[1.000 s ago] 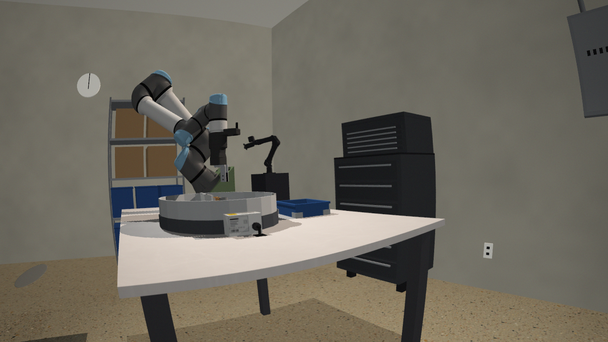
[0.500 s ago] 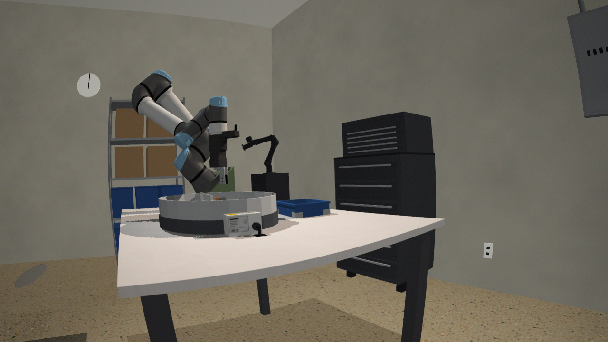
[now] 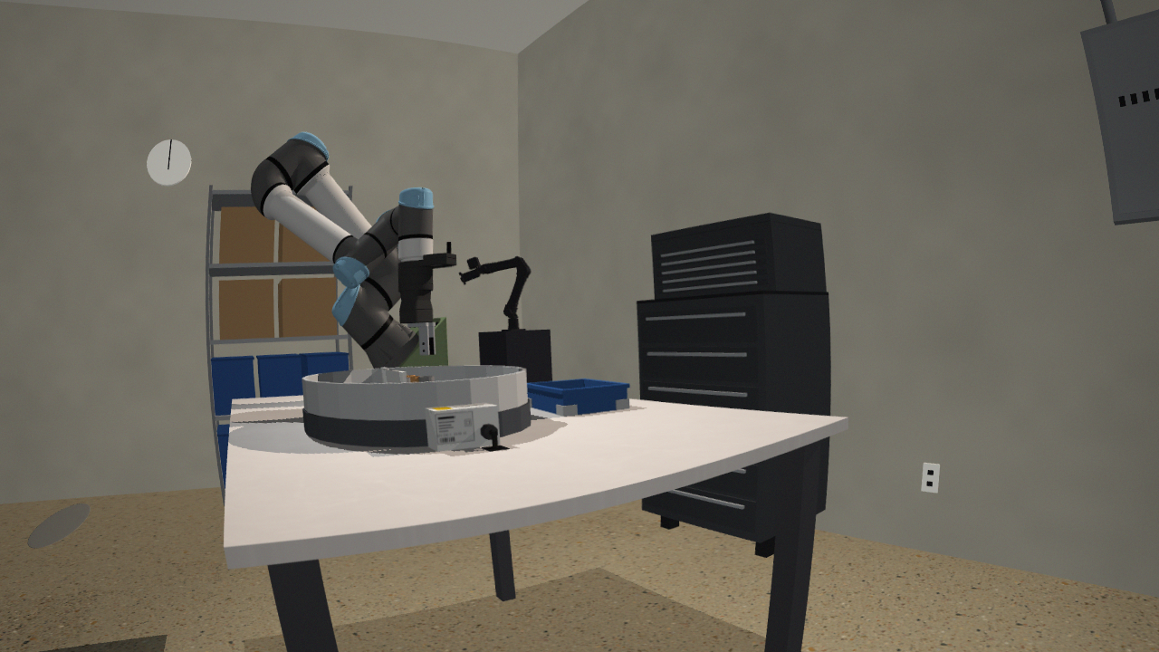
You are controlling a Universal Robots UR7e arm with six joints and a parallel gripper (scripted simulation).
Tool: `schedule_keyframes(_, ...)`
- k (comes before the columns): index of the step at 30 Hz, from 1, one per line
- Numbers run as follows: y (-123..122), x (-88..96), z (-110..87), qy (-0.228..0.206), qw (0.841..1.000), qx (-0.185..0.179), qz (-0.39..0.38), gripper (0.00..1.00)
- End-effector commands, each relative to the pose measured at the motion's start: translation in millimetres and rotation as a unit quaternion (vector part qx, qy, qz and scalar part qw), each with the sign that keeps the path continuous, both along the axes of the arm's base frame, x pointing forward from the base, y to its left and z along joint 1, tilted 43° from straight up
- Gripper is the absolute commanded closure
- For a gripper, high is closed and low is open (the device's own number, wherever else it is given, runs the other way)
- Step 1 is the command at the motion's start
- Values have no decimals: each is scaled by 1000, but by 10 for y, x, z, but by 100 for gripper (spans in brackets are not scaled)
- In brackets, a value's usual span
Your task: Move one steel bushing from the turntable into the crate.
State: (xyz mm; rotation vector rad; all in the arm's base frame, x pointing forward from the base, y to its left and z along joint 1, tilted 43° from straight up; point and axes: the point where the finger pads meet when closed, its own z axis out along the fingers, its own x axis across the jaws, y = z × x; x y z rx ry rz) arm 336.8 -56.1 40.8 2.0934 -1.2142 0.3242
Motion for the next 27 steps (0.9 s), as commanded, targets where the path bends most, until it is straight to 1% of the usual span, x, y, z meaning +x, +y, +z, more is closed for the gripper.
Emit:
schedule_keyframes(1,-51,-5,-56,-1,1000,0,0,60)
schedule_keyframes(11,-51,-5,-56,-1,1000,0,0,60)
schedule_keyframes(16,-147,-23,-161,-1,1000,0,0,60)
schedule_keyframes(27,-147,-23,-161,-1,1000,0,0,60)
